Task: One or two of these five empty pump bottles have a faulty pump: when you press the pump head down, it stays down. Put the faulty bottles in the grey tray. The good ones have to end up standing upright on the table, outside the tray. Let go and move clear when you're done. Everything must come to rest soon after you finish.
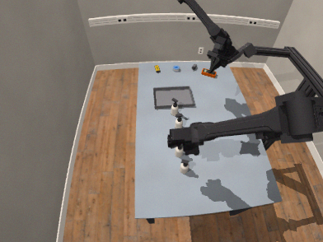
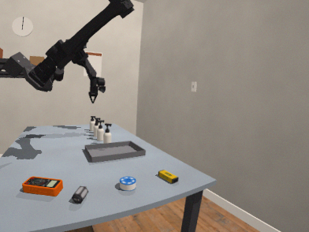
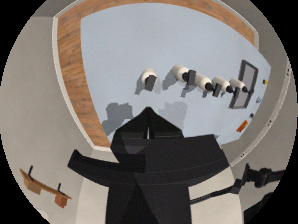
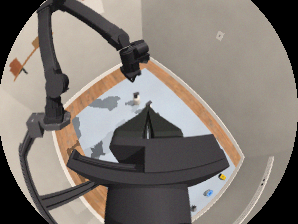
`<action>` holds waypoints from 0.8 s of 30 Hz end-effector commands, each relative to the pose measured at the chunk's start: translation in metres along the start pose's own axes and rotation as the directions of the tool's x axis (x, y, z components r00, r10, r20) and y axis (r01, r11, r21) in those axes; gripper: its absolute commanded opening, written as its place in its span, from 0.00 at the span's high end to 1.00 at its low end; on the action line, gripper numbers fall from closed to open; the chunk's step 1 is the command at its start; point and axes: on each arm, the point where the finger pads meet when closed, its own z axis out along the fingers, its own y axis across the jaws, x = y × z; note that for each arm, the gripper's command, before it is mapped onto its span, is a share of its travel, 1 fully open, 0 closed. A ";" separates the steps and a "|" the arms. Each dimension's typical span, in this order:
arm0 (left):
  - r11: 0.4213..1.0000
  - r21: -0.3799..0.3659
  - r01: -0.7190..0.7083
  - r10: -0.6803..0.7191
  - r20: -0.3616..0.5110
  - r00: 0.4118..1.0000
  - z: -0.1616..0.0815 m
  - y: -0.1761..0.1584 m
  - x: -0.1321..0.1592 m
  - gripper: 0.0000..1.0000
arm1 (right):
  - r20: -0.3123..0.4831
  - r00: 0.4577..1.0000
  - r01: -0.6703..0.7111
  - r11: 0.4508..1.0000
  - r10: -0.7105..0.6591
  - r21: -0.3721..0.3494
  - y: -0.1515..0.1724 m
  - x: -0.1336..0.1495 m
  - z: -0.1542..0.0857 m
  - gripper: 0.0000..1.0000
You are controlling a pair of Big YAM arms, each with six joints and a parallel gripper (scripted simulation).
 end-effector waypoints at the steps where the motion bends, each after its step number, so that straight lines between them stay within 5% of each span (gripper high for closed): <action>1: 1.000 0.006 0.022 -0.022 0.014 1.000 -0.020 0.001 -0.008 1.00 | 0.009 1.000 -0.004 1.000 0.004 0.005 -0.001 -0.006 0.003 1.00; 14: 1.000 -0.004 0.005 -0.005 -0.003 1.000 -0.017 0.003 -0.005 1.00 | 0.009 1.000 -0.004 1.000 0.004 0.005 -0.001 -0.006 0.003 1.00; 19: 1.000 -0.009 0.003 -0.003 0.037 0.999 -0.006 0.016 -0.021 1.00 | -0.026 0.999 -0.038 0.999 0.038 0.008 0.000 -0.006 0.016 0.49; 24: 1.000 0.011 0.024 -0.025 0.109 0.994 0.004 0.035 -0.045 1.00 | -0.048 0.997 -0.066 0.998 0.066 0.010 0.002 -0.007 0.025 0.49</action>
